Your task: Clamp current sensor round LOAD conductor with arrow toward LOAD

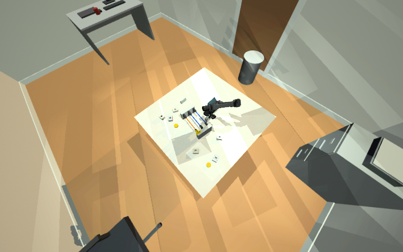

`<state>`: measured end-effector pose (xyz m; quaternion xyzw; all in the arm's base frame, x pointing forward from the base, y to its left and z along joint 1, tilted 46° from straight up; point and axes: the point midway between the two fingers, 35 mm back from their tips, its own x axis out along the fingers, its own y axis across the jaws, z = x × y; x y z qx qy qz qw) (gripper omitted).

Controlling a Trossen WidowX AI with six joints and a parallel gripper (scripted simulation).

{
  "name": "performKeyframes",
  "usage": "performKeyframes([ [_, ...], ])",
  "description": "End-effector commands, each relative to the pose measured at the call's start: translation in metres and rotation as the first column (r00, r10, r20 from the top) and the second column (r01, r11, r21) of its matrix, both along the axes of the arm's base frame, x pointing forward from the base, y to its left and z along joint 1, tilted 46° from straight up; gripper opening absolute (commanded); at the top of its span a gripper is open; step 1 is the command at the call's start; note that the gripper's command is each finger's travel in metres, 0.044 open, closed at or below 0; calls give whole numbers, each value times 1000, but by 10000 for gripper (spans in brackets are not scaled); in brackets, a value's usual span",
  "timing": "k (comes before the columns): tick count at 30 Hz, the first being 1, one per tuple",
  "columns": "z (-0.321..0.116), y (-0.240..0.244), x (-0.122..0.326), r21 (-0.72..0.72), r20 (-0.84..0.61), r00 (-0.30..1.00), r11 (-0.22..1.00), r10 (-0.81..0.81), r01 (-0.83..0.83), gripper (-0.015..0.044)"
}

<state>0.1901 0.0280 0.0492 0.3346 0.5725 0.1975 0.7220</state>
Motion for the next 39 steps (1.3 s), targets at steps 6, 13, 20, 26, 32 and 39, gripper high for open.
performKeyframes([
  [6, 0, 0, 0, 0, 0, 1000, 1000, 0, 0, 157],
  [13, 0, 0, 0, 0, 0, 1000, 1000, 0, 0, 283],
  [20, 25, -27, -12, -9, 1, 1000, 1000, -1, 1, 283],
  [26, 38, -37, -18, -4, 4, 1000, 1000, 1, -1, 283],
  [32, 40, -39, -10, 61, -346, 909, 962, -231, 267, 320],
  [39, 41, -40, 4, -98, -774, 441, 774, -454, 625, 320],
])
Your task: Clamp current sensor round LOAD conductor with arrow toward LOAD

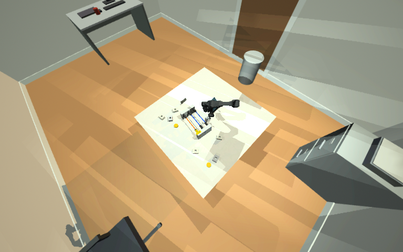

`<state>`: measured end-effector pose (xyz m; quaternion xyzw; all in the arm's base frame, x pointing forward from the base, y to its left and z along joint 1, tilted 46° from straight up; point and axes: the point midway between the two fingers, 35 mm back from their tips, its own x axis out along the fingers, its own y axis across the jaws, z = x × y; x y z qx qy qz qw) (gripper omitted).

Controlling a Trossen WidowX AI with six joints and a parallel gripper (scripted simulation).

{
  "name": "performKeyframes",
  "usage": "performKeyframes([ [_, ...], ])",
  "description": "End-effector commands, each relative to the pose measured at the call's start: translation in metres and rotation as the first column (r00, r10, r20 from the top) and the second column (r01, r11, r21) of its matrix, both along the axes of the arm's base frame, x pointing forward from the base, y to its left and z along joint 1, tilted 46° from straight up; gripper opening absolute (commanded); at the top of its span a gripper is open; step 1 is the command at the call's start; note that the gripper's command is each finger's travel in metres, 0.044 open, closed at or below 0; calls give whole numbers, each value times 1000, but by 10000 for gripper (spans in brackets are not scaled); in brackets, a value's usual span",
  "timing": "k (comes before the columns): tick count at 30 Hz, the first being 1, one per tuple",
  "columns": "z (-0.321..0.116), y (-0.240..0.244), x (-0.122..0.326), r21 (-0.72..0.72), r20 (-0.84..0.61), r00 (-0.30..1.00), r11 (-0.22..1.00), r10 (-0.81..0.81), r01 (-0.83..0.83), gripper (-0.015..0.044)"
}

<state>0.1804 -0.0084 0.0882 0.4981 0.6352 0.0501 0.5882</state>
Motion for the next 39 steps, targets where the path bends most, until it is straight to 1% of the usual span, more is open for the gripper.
performKeyframes([
  [1, 2, -3, 15, -26, -540, 765, 915, -352, 403, 320],
  [4, 1, -3, 21, -118, -698, 557, 840, -450, 530, 320],
  [5, 1, -3, 22, -139, -720, 516, 824, -464, 549, 320],
  [6, 1, -3, 23, -146, -727, 502, 819, -469, 554, 320],
  [18, 0, -2, 23, -146, -727, 502, 819, -469, 555, 320],
  [39, -24, 22, 25, -147, -725, 502, 818, -471, 556, 320],
])
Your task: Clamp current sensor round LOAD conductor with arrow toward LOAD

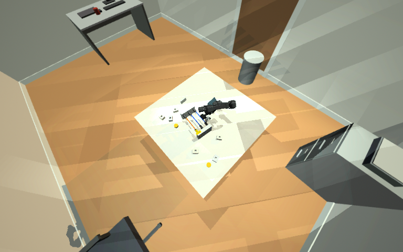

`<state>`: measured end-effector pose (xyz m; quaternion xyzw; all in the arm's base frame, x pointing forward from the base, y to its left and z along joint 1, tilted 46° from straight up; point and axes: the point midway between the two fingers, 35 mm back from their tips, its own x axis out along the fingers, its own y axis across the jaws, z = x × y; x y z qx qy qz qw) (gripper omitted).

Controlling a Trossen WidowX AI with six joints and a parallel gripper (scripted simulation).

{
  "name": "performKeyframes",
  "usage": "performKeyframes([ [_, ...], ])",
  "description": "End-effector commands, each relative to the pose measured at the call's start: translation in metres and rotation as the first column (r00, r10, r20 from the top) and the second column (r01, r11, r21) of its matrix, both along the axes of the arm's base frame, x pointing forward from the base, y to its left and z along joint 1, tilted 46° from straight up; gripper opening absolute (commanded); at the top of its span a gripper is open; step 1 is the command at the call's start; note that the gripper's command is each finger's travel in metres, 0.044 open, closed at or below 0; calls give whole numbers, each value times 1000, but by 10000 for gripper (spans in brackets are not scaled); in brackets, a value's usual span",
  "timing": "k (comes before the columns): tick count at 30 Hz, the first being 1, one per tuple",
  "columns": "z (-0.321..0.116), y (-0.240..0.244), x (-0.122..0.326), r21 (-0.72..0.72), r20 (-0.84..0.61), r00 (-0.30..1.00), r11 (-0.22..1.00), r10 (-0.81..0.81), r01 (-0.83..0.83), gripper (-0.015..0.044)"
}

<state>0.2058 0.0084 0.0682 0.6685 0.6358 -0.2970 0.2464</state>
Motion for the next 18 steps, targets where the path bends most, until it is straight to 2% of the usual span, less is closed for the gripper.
performKeyframes([
  [1, -5, 6, 0, 5, -4, 1000, 1000, -6, 6, 320],
  [18, -18, 20, -1, 4, 0, 1000, 1000, 1, -1, 313],
])
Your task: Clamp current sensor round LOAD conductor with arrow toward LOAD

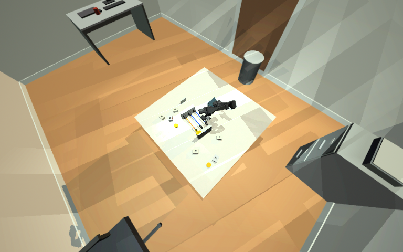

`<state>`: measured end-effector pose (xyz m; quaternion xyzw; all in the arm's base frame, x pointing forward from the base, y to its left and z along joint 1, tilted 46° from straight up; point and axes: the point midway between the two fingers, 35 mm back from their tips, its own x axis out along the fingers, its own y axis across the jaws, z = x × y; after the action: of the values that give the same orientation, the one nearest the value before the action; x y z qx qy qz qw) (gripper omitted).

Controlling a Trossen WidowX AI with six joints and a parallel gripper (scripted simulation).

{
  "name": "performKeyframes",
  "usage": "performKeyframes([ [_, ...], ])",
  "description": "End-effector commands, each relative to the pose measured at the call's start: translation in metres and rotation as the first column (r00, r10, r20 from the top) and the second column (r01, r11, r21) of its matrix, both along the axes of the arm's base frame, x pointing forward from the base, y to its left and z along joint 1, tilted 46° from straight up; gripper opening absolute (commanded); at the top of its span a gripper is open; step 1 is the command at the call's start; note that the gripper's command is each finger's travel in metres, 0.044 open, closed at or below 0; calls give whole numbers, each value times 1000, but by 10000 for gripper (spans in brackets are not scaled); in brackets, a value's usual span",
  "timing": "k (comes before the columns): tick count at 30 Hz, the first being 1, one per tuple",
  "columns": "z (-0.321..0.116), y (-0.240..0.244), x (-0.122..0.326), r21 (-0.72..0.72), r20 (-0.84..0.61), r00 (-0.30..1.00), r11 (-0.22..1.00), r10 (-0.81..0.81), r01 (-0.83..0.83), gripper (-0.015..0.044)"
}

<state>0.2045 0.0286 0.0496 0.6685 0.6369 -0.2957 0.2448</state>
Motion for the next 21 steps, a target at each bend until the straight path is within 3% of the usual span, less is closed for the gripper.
performKeyframes([
  [1, 0, 0, 0, 0, 1, 1000, 1000, 0, 0, 307],
  [17, 0, 0, 0, 0, 1, 1000, 1000, 0, 0, 200],
  [21, 6, -7, 2, -3, 0, 1000, 1000, -2, 2, 95],
])
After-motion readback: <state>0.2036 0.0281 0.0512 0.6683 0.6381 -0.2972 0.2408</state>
